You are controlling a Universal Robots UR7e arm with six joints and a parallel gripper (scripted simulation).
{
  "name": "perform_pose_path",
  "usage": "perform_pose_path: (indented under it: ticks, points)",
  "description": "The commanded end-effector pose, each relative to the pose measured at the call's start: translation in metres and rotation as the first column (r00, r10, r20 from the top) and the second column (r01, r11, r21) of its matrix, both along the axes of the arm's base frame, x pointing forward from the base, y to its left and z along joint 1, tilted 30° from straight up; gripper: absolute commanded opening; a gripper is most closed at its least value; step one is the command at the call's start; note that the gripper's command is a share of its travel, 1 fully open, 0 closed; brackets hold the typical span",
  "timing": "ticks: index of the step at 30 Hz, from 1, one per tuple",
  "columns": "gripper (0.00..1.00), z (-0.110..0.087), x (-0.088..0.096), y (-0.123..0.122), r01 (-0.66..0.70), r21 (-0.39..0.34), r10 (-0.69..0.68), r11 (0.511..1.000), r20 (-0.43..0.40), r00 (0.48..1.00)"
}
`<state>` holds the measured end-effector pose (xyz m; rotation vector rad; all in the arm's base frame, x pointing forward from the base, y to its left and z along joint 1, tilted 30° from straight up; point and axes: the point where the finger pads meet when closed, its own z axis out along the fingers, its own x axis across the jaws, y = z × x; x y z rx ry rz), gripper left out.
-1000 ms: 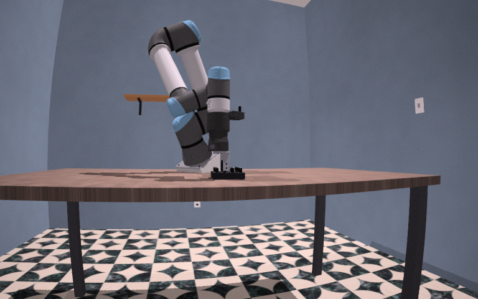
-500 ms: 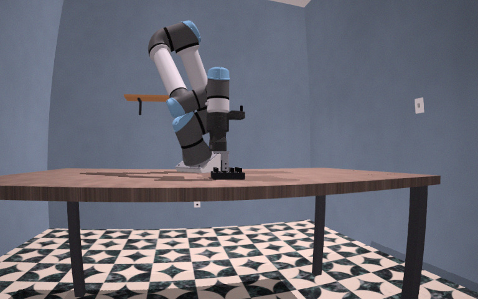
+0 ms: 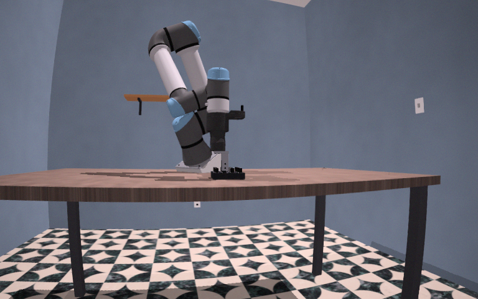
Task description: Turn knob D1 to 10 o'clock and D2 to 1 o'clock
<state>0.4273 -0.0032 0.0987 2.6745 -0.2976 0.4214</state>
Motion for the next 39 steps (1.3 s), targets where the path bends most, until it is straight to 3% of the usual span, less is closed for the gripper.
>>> perform_pose_path:
  ticks: [1,32,33,39]
  points:
    - [0.30,0.0004,0.0003,0.0001,0.022,0.006,-0.022,1.000,0.012,1.000]
    - [0.30,0.0004,0.0003,0.0001,0.049,0.014,-0.050,0.999,0.025,0.998]
    - [0.46,0.0004,0.0003,0.0001,0.049,0.014,-0.050,0.999,0.025,0.998]
    - [0.46,0.0004,0.0003,0.0001,0.049,0.014,-0.050,0.999,0.025,0.998]
